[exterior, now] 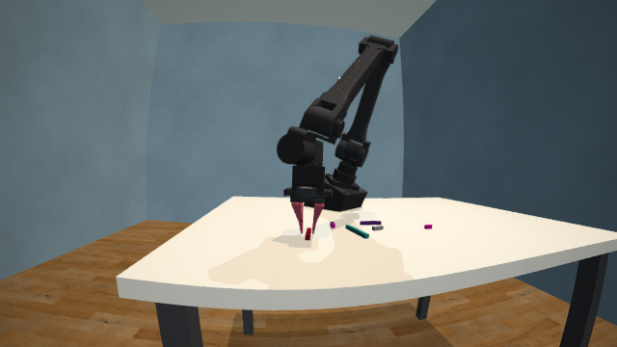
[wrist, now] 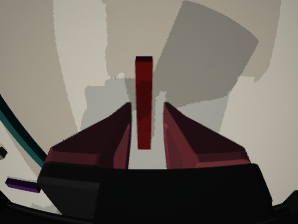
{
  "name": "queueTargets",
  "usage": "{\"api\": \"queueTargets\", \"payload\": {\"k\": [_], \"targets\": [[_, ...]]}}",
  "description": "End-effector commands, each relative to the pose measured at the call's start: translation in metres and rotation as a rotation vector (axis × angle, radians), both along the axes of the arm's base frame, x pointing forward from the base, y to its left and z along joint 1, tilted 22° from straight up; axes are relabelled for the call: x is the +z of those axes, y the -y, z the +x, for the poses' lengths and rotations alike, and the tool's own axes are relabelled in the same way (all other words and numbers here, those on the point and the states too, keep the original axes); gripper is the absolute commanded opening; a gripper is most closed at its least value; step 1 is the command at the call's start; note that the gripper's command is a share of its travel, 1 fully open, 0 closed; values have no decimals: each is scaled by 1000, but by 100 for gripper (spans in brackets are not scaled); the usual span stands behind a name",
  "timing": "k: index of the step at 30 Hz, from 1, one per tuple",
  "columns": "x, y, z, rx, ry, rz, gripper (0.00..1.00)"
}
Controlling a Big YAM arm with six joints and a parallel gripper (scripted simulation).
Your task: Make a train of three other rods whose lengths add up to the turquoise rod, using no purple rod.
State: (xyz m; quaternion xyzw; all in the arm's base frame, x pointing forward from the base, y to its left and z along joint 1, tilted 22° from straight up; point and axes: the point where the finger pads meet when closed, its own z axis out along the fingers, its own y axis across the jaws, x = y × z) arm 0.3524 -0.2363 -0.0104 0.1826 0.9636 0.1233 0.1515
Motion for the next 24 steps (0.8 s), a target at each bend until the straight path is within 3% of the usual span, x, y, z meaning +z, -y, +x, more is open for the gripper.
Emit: {"api": "queueTargets", "payload": {"k": [1, 2, 3, 24], "targets": [[-7, -6, 1, 4, -7, 3, 23], [-7, -6, 1, 4, -7, 3, 23], [-7, -6, 1, 4, -7, 3, 4], [-7, -6, 1, 4, -6, 3, 4]]}}
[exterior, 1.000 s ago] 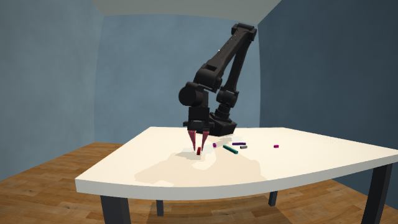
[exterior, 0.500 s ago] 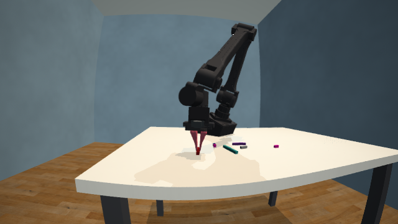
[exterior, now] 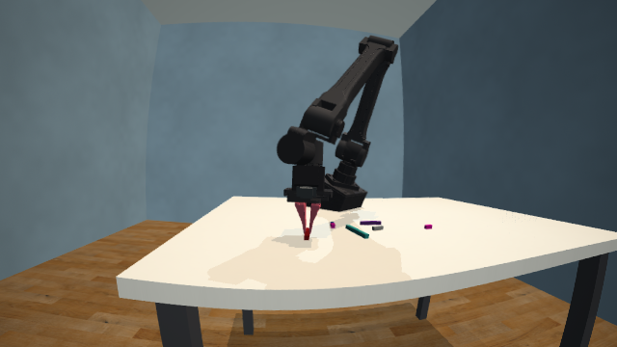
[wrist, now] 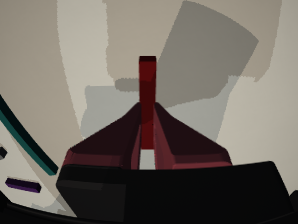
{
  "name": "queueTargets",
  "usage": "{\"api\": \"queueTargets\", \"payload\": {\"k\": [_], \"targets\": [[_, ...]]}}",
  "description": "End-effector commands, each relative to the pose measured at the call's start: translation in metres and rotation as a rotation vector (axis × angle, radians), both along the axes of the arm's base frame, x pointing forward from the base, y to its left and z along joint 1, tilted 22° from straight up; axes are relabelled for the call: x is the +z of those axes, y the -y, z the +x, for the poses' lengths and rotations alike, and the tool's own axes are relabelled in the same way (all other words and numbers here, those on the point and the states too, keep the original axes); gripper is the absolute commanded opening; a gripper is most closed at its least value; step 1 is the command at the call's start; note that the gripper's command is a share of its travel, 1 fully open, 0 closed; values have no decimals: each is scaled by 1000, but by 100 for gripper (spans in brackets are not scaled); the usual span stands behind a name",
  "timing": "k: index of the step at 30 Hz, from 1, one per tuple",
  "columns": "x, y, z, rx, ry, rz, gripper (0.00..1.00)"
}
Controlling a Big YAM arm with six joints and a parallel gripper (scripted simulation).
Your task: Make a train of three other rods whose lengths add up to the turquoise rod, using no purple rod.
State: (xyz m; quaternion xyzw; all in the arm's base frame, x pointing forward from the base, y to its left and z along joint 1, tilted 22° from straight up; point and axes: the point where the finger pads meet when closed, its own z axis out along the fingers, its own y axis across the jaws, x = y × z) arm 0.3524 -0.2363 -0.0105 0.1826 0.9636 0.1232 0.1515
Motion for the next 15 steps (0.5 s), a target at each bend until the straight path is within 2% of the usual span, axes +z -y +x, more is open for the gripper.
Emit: {"api": "queueTargets", "payload": {"k": [1, 13, 15], "targets": [[-7, -6, 1, 4, -6, 3, 4], [-7, -6, 1, 4, -7, 3, 4], [0, -5, -3, 2, -7, 2, 4]]}}
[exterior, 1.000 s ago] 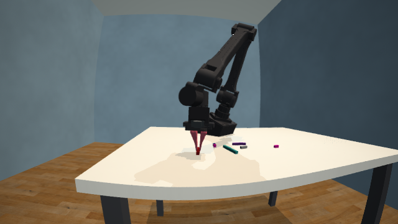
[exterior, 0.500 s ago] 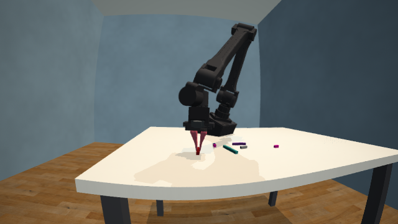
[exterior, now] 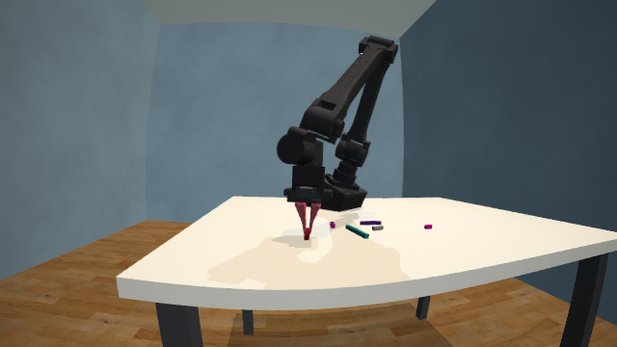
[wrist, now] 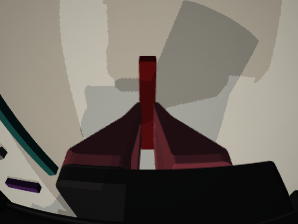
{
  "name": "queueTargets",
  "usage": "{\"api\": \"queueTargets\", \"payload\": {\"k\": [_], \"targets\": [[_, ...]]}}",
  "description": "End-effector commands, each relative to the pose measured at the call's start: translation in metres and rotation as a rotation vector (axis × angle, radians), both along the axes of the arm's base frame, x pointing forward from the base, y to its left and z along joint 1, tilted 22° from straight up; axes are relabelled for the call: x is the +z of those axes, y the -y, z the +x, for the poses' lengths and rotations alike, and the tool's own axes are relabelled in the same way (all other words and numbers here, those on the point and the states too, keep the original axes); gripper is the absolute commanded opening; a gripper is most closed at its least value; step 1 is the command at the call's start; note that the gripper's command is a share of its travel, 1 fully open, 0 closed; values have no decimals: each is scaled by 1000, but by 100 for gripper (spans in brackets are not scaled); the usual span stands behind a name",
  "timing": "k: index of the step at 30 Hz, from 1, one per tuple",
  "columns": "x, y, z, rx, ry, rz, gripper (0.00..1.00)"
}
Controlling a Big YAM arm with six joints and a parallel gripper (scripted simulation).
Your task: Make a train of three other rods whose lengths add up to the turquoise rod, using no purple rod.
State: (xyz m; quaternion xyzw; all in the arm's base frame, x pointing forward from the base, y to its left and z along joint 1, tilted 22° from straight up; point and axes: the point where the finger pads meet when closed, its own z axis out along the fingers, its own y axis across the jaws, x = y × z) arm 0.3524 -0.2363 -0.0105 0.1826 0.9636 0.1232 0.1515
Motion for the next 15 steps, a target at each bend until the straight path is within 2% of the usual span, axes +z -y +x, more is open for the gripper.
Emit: {"api": "queueTargets", "payload": {"k": [1, 4, 7, 10, 12, 15], "targets": [[10, -1, -4, 0, 5, -9, 4], [20, 6, -11, -8, 7, -10, 4], [52, 23, -3, -8, 39, -39, 4], [75, 28, -11, -7, 41, -41, 4], [75, 28, -11, -7, 41, -41, 4], [96, 32, -19, -7, 41, -44, 4]]}}
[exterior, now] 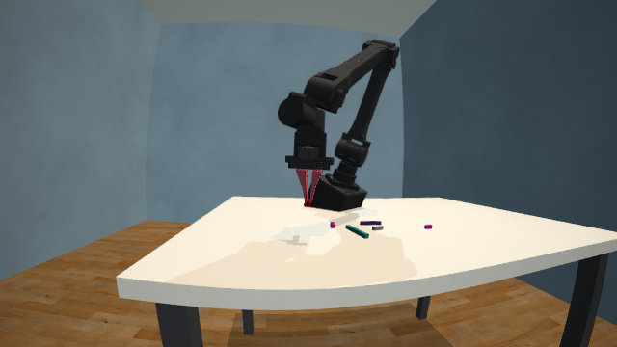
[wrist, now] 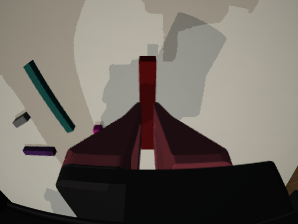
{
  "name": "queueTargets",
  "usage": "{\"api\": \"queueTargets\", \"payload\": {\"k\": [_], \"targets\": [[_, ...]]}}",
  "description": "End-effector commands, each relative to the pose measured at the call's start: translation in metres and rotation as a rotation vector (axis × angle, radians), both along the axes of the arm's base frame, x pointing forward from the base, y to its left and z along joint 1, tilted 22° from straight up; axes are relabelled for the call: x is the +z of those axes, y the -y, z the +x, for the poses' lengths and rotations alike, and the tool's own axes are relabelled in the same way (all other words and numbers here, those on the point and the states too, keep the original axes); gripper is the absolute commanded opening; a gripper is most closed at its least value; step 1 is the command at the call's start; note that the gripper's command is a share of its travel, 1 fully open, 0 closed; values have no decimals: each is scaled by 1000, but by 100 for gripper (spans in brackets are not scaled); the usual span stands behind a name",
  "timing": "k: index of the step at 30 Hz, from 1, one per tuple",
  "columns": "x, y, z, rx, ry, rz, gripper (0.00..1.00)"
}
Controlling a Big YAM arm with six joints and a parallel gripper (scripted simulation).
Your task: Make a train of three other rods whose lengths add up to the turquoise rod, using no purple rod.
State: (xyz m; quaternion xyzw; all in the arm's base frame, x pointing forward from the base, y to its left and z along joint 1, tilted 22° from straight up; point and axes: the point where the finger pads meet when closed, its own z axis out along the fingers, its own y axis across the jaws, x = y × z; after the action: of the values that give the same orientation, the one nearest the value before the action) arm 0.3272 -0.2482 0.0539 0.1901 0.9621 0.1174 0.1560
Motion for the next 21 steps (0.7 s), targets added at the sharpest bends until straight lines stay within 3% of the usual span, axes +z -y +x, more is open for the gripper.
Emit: {"api": "queueTargets", "payload": {"k": [1, 4, 6, 8, 16, 19, 21], "targets": [[38, 21, 4, 11, 36, -35, 4], [47, 23, 0, 11, 31, -31, 4], [39, 22, -2, 12, 13, -11, 4], [27, 4, -7, 34, -12, 16, 4], [27, 4, -7, 33, -11, 14, 4], [38, -13, -9, 33, 8, -9, 4], [41, -39, -13, 59, 19, -26, 4]]}}
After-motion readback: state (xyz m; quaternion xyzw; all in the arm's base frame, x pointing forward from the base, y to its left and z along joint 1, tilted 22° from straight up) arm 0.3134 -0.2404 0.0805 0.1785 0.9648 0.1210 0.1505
